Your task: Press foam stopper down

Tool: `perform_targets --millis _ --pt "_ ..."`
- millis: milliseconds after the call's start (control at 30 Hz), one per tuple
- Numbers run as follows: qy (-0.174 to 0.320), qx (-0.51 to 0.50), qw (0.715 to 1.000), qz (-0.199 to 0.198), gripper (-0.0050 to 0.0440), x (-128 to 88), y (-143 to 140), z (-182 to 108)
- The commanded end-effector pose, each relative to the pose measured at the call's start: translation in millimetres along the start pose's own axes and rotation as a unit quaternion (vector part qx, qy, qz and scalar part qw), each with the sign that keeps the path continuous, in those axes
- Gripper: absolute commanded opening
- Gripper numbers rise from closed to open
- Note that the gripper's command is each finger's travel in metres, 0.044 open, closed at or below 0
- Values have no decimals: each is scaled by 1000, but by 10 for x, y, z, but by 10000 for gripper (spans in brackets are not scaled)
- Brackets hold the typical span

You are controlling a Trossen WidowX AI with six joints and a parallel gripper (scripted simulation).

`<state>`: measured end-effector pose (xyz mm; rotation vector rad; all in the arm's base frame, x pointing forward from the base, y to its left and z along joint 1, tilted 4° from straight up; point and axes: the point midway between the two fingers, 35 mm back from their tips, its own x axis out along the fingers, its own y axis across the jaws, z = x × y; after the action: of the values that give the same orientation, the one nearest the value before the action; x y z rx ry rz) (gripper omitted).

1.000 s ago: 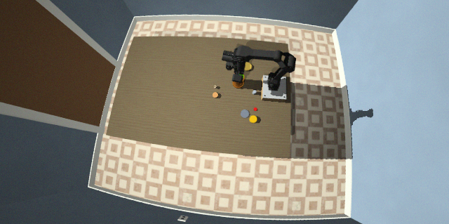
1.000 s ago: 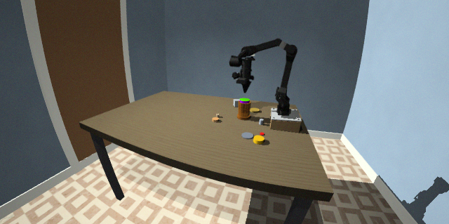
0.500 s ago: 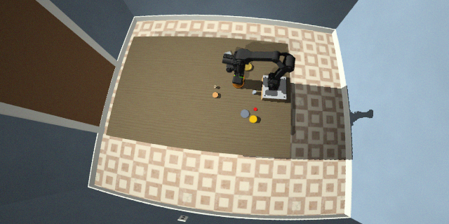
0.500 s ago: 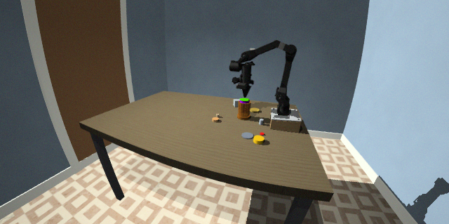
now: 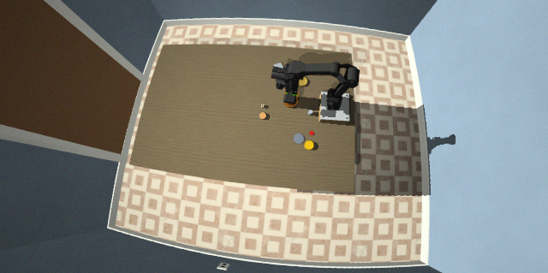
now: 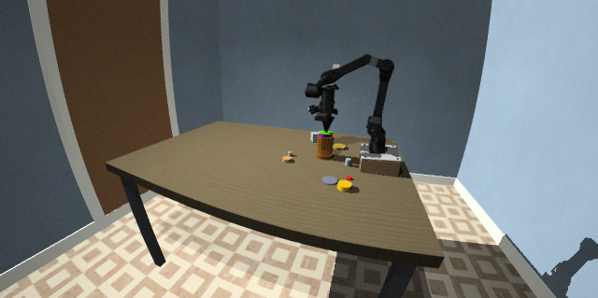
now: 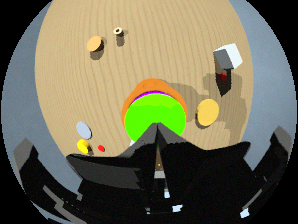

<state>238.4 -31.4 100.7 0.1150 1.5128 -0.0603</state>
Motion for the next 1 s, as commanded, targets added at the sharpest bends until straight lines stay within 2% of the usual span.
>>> perform_targets --millis 0,967 --pt "-11 1 1000 1 0 -43 6 32" --pt "-10 1 1000 1 0 -13 6 12"
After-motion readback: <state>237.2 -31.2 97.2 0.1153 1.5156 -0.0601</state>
